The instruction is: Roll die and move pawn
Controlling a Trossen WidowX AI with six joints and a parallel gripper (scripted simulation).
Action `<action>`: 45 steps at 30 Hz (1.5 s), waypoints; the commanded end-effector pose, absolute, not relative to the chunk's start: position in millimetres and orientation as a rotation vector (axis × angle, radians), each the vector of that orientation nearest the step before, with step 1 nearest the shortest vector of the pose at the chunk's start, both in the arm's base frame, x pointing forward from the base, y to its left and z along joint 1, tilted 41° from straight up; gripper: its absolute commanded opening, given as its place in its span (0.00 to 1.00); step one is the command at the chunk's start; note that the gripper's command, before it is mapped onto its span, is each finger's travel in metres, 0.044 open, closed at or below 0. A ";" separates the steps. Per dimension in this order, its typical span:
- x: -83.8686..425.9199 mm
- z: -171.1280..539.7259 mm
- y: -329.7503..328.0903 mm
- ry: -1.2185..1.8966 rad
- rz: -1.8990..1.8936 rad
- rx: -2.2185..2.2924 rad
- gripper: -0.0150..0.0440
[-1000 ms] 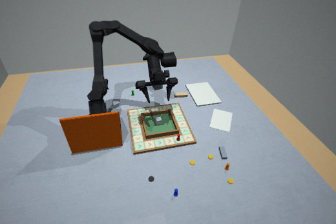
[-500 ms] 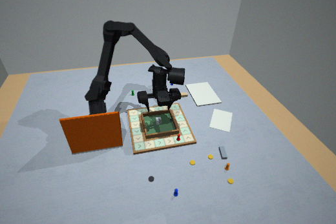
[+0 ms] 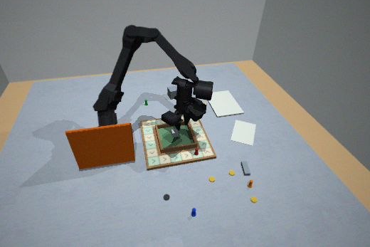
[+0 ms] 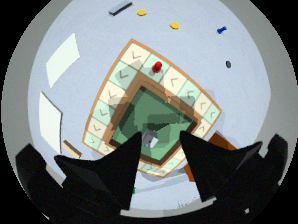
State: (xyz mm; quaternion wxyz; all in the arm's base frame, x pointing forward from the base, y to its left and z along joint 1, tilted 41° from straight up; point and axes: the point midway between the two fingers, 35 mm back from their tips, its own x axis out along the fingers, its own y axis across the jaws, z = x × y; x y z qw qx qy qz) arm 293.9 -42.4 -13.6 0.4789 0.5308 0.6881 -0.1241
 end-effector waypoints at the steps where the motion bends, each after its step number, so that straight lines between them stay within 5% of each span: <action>1: 322.5 -55.6 -77.5 1.544 0.300 0.783 0.59; 9: 335.7 -81.5 -92.6 1.407 0.600 0.487 0.59; 45: 337.1 -99.7 -74.5 1.405 0.604 0.484 0.59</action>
